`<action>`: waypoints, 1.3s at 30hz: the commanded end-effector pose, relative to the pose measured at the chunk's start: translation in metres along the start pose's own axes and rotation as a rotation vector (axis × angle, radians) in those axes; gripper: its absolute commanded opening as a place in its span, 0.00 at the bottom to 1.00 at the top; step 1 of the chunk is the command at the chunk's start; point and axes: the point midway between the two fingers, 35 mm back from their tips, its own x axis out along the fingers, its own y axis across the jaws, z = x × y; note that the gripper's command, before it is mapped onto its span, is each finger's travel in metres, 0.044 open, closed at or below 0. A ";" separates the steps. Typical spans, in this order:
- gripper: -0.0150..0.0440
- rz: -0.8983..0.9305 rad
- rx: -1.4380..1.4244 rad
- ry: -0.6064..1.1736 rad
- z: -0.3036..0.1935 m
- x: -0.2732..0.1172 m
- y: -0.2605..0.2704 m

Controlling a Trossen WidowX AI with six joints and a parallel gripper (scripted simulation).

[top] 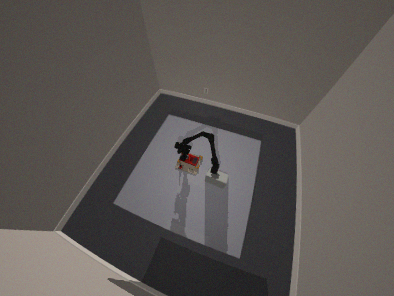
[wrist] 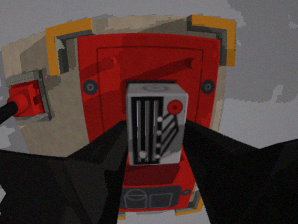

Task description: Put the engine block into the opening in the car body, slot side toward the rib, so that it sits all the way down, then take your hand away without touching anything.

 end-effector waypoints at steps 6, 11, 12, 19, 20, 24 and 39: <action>0.61 0.000 0.000 0.000 0.000 0.000 0.000; 0.83 0.000 0.000 0.000 0.000 0.000 0.000; 0.88 0.000 0.000 0.000 0.000 0.000 0.000; 1.00 0.000 0.000 0.000 0.000 0.000 0.000; 1.00 0.000 0.000 0.000 0.000 0.000 0.000; 1.00 0.000 0.000 0.000 0.000 0.000 0.000; 1.00 0.000 0.000 0.000 0.000 0.000 0.000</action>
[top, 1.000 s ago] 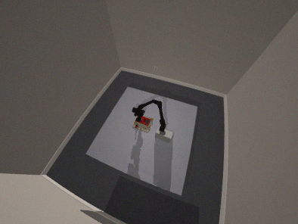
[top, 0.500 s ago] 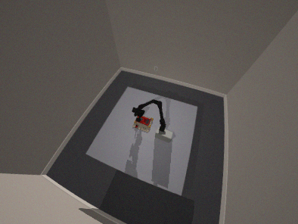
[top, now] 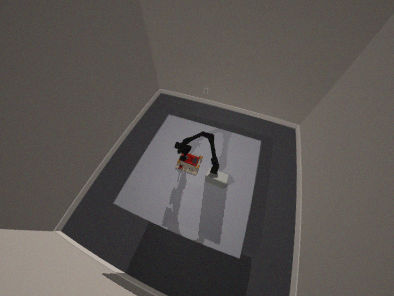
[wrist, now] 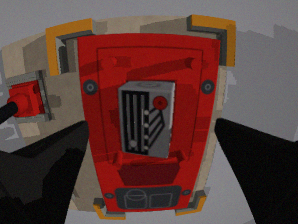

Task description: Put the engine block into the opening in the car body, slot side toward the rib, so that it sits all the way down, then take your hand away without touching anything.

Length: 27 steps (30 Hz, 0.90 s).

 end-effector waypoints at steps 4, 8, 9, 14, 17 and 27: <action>1.00 -0.001 0.000 0.000 0.000 0.000 0.000; 1.00 -0.004 -0.006 0.000 0.000 -0.013 0.003; 1.00 -0.004 -0.006 0.000 0.000 -0.013 0.003; 1.00 -0.004 -0.006 0.000 0.000 -0.013 0.003; 0.87 -0.004 -0.006 0.000 0.000 -0.013 0.003; 0.42 -0.004 -0.006 0.000 0.000 -0.013 0.003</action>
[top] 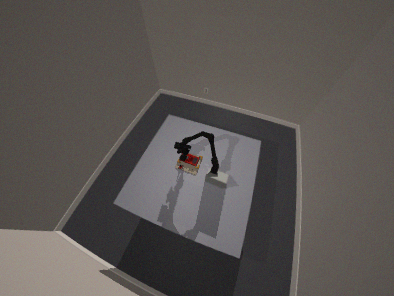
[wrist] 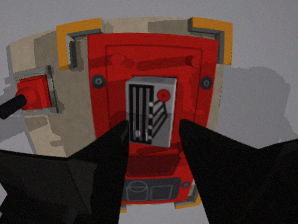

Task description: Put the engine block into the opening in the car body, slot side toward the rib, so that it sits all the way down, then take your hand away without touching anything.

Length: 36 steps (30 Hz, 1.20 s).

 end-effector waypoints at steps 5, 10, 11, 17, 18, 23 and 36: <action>0.25 -0.001 0.008 -0.003 0.001 -0.001 -0.001; 0.25 -0.001 0.008 -0.003 0.001 -0.001 -0.001; 0.25 -0.001 0.008 -0.003 0.001 -0.001 -0.001; 0.25 -0.001 0.008 -0.003 0.001 0.001 -0.001; 0.25 -0.001 0.008 -0.003 0.001 0.001 -0.001; 0.25 -0.001 0.008 -0.003 0.001 0.003 -0.001; 0.25 -0.001 0.008 -0.003 0.001 0.005 -0.001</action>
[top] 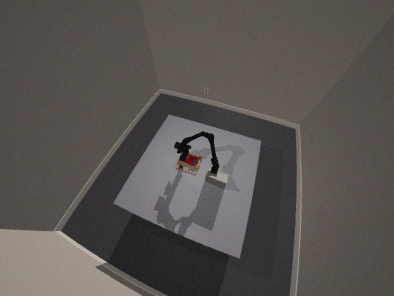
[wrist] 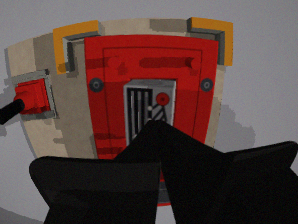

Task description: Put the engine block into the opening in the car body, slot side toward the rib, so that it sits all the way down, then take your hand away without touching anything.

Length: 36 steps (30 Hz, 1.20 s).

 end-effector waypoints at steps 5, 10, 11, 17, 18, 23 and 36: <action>0.25 -0.004 -0.007 0.001 0.000 0.002 0.000; 0.25 -0.004 -0.007 0.001 0.000 0.003 0.000; 0.25 -0.004 -0.007 0.001 0.000 0.003 0.000; 0.25 -0.004 -0.007 0.001 0.000 0.004 0.000; 0.25 -0.004 -0.007 0.001 0.000 0.004 0.000; 0.25 -0.004 -0.007 0.001 0.000 0.005 0.000; 0.25 -0.004 -0.007 0.001 0.000 0.007 0.000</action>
